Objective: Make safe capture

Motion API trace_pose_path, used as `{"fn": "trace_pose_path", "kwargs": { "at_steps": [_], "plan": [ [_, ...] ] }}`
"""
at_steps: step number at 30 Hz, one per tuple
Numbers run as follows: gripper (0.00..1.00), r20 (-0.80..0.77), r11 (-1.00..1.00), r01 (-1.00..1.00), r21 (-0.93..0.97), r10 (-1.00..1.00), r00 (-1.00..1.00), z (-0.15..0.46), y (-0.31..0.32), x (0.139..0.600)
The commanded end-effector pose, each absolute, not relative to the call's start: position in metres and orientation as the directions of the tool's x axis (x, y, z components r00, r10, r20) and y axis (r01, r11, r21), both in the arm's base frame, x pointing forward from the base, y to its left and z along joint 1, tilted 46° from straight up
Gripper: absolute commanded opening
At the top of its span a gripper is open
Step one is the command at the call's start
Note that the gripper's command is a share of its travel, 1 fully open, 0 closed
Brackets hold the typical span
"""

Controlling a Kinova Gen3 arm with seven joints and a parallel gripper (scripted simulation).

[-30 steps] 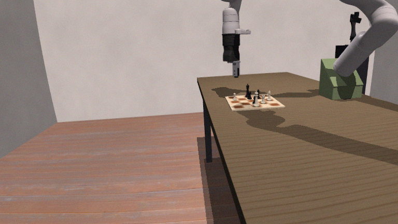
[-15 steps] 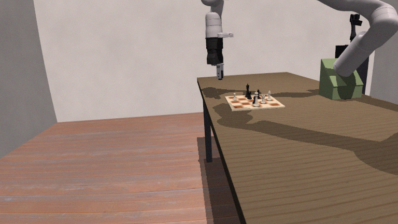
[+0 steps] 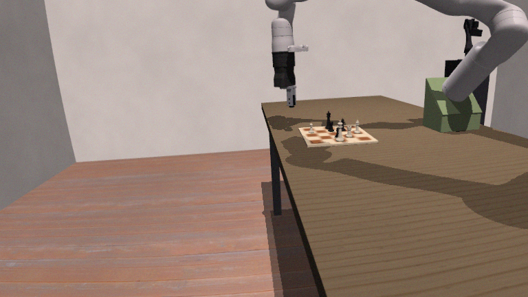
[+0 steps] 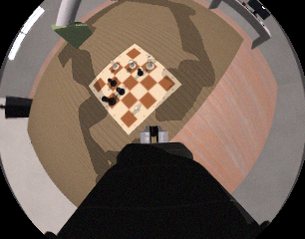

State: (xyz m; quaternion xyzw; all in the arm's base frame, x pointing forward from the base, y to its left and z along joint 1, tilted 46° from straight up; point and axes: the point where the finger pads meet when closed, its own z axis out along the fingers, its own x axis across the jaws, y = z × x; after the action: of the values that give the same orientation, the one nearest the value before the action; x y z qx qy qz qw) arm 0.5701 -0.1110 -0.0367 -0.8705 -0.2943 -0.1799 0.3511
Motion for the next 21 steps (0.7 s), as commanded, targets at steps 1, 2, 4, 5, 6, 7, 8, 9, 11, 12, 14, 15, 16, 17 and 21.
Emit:
{"fn": "trace_pose_path", "kwargs": {
  "at_steps": [1,2,4,5,6,7,8,9,11,12,14,15,16,17,21],
  "plan": [
    [0.0,0.52,-0.582,0.639,-0.504,0.386,0.762,-0.036,-0.112,0.57],
    [0.0,0.52,-0.582,0.639,-0.504,0.386,0.762,-0.036,-0.112,0.57],
    [0.0,0.52,-0.582,0.639,-0.504,0.386,0.762,-0.036,-0.112,0.57],
    [0.0,0.52,-0.582,0.639,-0.504,0.386,0.762,-0.036,-0.112,0.571],
    [0.0,0.52,-0.582,0.639,-0.504,0.386,0.762,-0.037,-0.112,0.571],
    [0.0,0.52,-0.582,0.639,-0.504,0.386,0.762,-0.037,-0.111,0.571],
    [0.0,0.52,-0.582,0.639,-0.504,0.385,0.762,-0.038,-0.11,0.571],
    [0.0,0.52,-0.582,0.639,-0.504,0.385,0.762,-0.039,-0.109,0.571],
    [0.0,0.52,-0.582,0.639,-0.504,0.385,0.762,-0.042,-0.106,0.572],
    [0.0,0.52,-0.582,0.639,-0.504,0.385,0.762,-0.044,-0.104,0.572],
    [0.0,0.52,-0.582,0.639,-0.504,0.385,0.762,-0.049,-0.099,0.573],
    [0.0,0.52,-0.582,0.639,-0.504,0.385,0.762,-0.051,-0.096,0.573],
    [0.0,0.52,-0.582,0.639,-0.504,0.385,0.762,-0.054,-0.093,0.574],
    [0.0,0.52,-0.582,0.639,-0.504,0.385,0.762,-0.057,-0.09,0.574],
    [0.0,0.52,-0.582,0.639,-0.504,0.385,0.762,-0.064,-0.083,0.575]
  ]
}}
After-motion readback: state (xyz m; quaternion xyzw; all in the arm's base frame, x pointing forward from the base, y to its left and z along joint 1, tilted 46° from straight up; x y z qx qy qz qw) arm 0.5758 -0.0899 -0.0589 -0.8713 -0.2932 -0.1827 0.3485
